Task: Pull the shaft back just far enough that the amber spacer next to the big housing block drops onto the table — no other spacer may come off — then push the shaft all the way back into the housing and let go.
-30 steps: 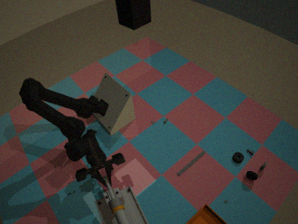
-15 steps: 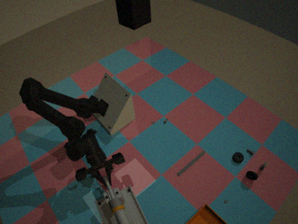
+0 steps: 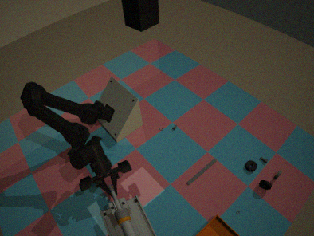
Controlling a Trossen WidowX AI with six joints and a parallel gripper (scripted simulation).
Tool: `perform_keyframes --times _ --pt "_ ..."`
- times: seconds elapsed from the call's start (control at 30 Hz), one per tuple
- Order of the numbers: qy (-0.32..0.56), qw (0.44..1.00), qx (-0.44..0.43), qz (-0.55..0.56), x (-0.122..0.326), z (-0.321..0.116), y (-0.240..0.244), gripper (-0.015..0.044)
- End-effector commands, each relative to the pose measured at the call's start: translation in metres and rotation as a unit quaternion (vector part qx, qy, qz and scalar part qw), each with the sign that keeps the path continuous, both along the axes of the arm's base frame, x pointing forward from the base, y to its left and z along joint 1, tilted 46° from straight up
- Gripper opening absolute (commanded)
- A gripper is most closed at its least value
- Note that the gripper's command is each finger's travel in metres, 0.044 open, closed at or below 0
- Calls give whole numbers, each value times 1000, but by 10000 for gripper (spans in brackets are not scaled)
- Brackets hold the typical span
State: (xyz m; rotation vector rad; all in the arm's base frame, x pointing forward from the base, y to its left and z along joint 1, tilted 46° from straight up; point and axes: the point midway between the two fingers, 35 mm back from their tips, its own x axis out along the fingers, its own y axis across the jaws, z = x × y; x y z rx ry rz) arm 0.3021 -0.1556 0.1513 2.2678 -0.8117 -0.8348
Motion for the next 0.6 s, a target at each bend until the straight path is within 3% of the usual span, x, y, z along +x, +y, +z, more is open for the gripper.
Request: perform_keyframes --times 0.0,0.57 --pt "0 1000 0 0 -1 0 0 0" --pt "0 1000 0 0 -2 0 1 0"
